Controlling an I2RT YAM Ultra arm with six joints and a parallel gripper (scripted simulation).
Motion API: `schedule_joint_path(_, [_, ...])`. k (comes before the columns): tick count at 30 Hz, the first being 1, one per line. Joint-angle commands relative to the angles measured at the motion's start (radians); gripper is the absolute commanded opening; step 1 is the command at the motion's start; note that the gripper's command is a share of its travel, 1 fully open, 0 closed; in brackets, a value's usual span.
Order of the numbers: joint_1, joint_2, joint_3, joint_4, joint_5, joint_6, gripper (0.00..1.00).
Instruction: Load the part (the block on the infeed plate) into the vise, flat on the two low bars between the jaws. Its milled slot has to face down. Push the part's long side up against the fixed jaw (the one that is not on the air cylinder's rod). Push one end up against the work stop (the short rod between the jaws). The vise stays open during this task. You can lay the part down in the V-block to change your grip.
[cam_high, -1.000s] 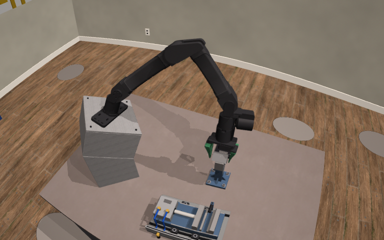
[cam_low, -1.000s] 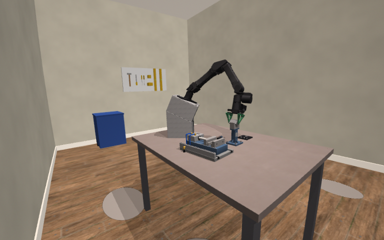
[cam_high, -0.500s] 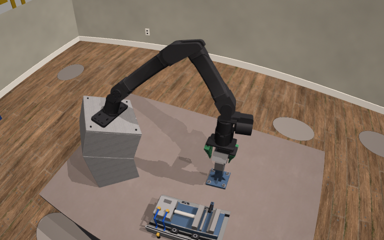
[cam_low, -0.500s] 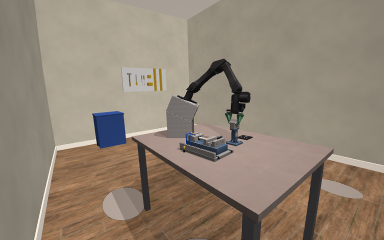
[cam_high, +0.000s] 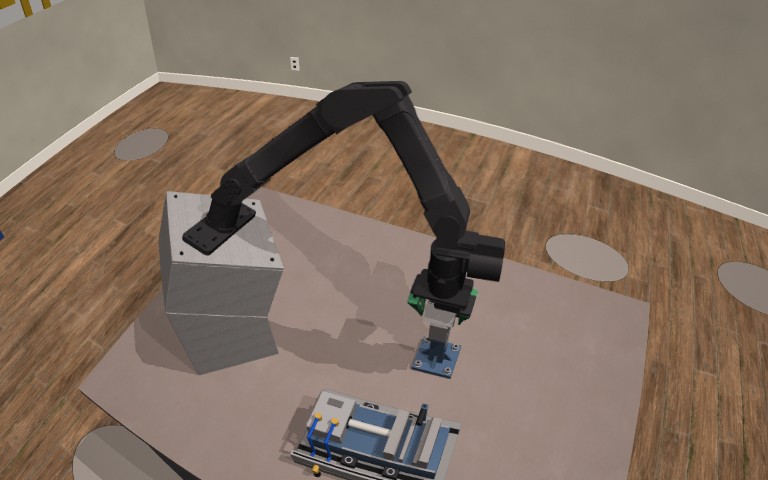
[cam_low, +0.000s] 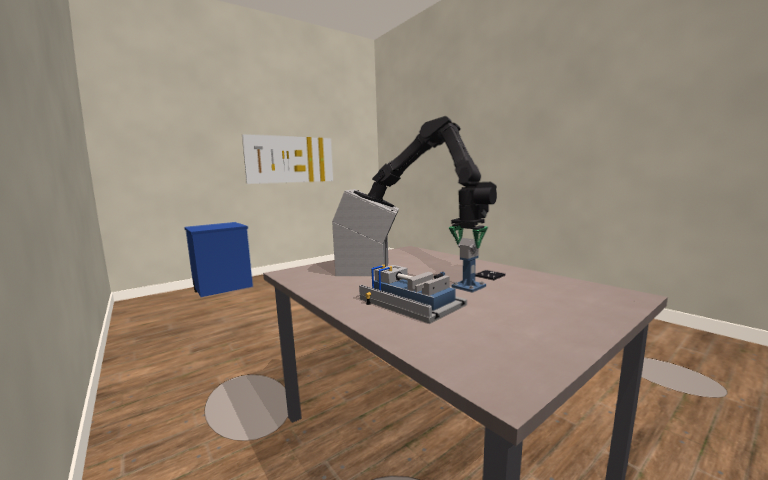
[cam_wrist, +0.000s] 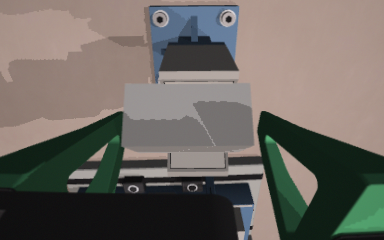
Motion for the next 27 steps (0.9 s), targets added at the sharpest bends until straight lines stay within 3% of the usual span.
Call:
schedule_joint_path(1, [-0.031,0.018,-0.017,0.017,-0.081,-0.027,0.81])
schedule_joint_path(27, [-0.123,0.087,0.036,-0.002,-0.361,-0.126,0.81])
